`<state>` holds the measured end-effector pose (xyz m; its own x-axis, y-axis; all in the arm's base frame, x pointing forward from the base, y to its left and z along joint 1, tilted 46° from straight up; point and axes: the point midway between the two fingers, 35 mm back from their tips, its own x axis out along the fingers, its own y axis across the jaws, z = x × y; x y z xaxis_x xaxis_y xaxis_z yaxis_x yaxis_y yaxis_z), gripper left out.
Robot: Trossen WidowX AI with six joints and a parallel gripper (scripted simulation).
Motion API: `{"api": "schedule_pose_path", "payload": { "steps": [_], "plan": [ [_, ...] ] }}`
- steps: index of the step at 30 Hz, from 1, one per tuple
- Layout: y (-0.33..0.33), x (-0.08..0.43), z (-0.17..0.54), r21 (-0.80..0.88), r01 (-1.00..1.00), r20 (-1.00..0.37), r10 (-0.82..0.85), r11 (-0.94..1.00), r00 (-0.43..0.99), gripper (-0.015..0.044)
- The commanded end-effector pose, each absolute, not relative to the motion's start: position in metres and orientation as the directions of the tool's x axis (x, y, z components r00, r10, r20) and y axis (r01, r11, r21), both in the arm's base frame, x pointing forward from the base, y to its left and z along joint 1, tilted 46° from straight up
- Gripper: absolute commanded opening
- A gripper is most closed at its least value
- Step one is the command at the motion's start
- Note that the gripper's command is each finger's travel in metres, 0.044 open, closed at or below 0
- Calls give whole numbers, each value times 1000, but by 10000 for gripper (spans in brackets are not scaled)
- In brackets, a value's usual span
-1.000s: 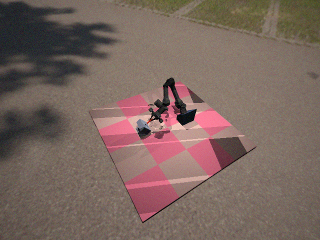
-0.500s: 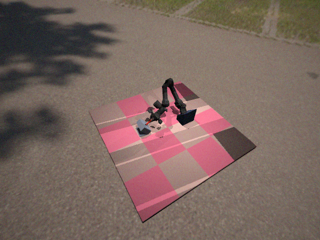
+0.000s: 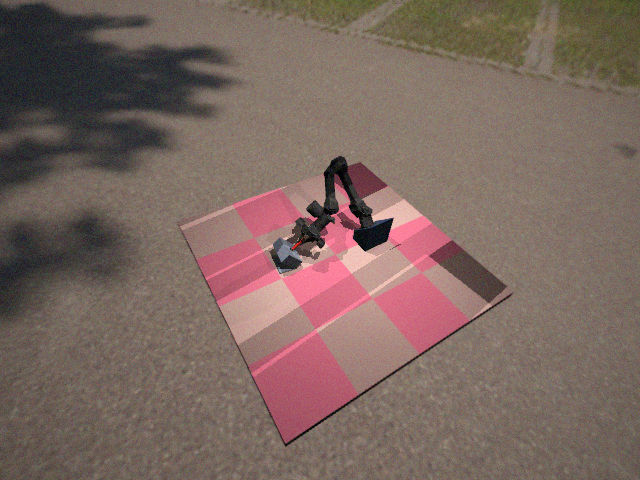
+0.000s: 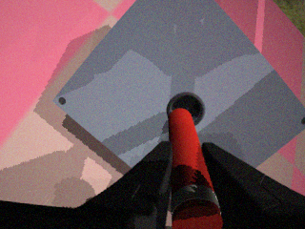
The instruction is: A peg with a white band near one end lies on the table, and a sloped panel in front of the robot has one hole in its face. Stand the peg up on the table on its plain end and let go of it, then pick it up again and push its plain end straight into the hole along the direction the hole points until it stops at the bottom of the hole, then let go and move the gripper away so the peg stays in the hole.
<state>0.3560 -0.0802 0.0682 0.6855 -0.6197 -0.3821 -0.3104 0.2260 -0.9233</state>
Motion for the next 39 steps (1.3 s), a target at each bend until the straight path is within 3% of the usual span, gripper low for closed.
{"api": "schedule_pose_path", "payload": {
  "steps": [1,39],
  "plan": [
    [-80,357,69,-924,-309,-382,-621,226,685,0],
    [-82,365,71,-924,-309,-381,-621,226,685,0]
  ]
}}
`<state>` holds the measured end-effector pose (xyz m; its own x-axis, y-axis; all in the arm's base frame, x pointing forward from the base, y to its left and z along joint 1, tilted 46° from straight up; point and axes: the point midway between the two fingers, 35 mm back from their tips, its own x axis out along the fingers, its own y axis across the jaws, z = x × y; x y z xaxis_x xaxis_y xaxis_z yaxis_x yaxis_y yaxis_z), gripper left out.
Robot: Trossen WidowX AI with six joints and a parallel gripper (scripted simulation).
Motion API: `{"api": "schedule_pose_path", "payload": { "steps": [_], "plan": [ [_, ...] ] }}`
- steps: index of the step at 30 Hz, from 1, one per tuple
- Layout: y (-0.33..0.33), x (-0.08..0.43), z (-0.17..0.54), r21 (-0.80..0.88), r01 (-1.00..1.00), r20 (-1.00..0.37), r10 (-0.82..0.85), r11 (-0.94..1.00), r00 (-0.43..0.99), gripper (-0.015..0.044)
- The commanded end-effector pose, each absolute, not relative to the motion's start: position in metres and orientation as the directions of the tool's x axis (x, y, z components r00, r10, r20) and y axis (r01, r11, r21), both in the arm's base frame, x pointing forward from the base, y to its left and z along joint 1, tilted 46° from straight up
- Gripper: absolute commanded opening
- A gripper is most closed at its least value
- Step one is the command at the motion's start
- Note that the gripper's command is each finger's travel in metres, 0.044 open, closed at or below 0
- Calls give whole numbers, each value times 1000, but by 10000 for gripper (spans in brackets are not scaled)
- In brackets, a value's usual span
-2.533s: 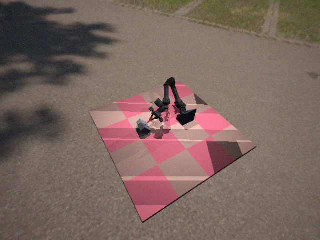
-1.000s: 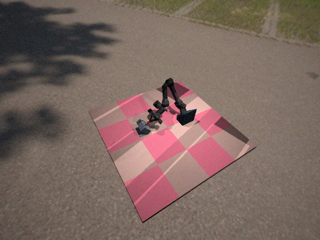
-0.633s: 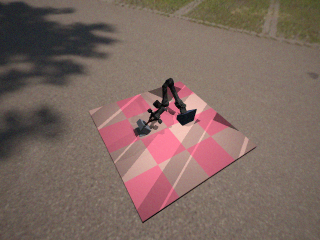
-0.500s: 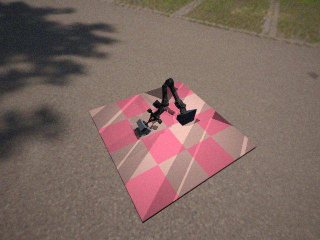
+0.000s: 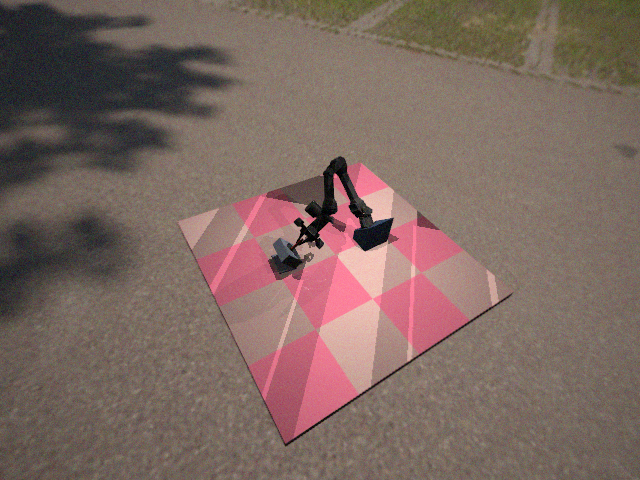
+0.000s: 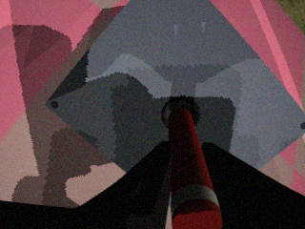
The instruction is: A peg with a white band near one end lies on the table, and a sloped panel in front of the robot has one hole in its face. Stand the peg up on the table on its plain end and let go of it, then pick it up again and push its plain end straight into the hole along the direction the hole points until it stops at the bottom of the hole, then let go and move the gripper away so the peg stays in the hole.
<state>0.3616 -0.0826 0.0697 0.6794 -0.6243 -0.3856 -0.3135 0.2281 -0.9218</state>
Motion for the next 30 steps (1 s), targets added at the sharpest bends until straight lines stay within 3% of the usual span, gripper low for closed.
{"api": "schedule_pose_path", "payload": {
  "steps": [1,30],
  "plan": [
    [-82,365,71,-924,-309,-381,-621,226,685,0],
    [-88,370,67,-924,-309,-381,-621,226,685,0]
  ]
}}
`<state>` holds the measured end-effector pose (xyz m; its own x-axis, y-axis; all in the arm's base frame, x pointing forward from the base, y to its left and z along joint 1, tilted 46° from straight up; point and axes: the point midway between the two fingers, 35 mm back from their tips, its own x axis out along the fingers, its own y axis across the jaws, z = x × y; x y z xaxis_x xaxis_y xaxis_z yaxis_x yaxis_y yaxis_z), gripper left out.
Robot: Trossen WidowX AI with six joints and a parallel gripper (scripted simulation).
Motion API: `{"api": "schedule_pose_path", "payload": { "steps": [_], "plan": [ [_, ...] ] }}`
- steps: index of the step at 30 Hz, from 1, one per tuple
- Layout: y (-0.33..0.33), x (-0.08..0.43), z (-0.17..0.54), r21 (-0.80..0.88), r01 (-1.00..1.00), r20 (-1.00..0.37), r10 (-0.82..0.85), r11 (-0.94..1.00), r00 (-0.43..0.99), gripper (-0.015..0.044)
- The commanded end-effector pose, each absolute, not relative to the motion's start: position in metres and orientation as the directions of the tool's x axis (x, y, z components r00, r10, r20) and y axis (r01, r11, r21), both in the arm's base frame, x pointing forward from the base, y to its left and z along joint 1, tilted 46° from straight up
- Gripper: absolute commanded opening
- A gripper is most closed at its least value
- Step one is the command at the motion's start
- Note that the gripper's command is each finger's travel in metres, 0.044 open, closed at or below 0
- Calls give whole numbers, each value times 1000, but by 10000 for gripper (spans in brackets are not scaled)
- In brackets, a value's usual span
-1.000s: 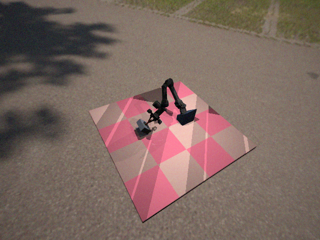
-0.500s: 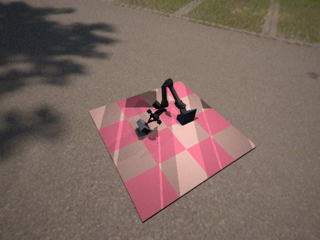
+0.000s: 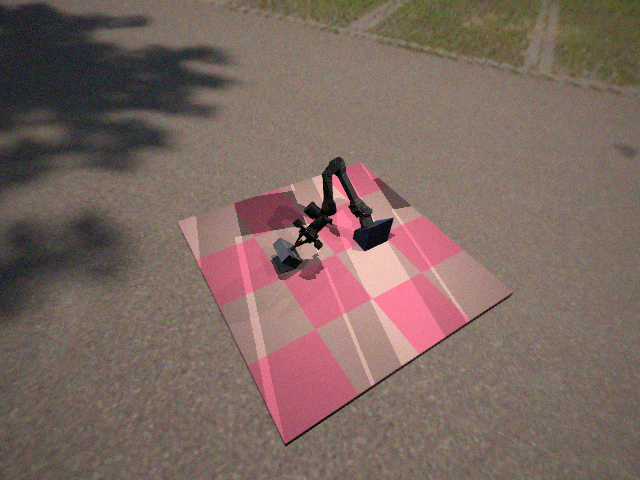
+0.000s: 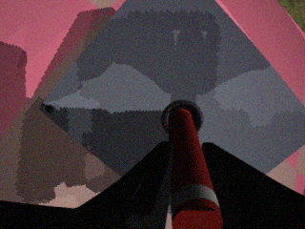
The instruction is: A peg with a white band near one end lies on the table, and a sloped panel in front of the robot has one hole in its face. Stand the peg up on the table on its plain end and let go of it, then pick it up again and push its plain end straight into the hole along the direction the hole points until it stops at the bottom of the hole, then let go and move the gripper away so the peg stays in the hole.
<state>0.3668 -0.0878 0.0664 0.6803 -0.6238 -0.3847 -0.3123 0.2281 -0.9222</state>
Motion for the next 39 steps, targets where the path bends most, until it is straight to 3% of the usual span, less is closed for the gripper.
{"api": "schedule_pose_path", "payload": {
  "steps": [1,39],
  "plan": [
    [-88,370,67,-924,-309,-381,-621,226,685,0],
    [-99,380,61,-924,-308,-380,-621,225,685,0]
  ]
}}
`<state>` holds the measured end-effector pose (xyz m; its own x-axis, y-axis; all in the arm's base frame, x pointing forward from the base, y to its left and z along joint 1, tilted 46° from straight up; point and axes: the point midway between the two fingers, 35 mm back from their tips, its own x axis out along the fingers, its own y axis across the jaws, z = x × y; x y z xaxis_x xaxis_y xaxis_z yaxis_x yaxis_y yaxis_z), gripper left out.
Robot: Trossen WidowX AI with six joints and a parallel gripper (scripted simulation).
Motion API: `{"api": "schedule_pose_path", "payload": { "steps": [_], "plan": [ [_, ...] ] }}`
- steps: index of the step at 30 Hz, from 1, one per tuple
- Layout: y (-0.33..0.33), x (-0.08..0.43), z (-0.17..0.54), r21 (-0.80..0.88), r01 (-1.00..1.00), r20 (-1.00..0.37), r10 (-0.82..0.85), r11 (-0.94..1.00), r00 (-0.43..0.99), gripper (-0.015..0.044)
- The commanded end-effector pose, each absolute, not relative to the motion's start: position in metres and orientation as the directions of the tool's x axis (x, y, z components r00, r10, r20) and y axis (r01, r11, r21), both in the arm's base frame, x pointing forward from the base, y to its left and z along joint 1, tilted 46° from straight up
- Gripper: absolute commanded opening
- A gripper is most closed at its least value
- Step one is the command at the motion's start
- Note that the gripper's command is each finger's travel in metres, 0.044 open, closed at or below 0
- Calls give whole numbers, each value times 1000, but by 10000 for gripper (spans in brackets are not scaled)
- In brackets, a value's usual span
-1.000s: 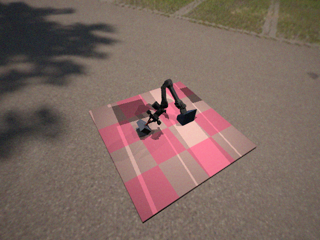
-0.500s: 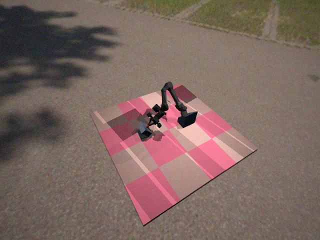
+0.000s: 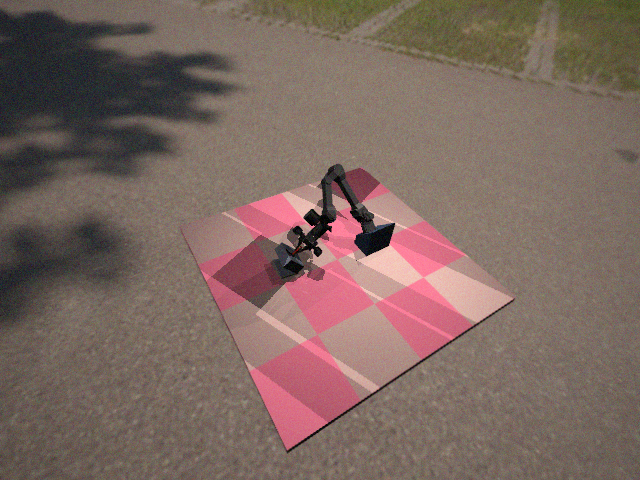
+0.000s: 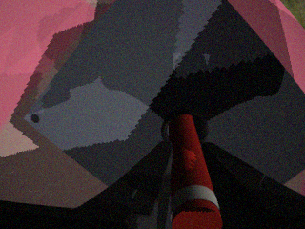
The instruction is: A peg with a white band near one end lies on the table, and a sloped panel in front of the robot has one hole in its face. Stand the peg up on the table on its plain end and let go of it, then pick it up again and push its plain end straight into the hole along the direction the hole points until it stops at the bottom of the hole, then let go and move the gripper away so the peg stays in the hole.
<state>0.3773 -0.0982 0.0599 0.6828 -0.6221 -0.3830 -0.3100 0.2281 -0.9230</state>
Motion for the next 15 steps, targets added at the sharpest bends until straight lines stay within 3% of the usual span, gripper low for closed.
{"api": "schedule_pose_path", "payload": {
  "steps": [1,15],
  "plan": [
    [-99,380,61,-924,-308,-380,-621,225,685,0],
    [-100,380,59,-923,-310,-383,-624,228,681,0]
  ]
}}
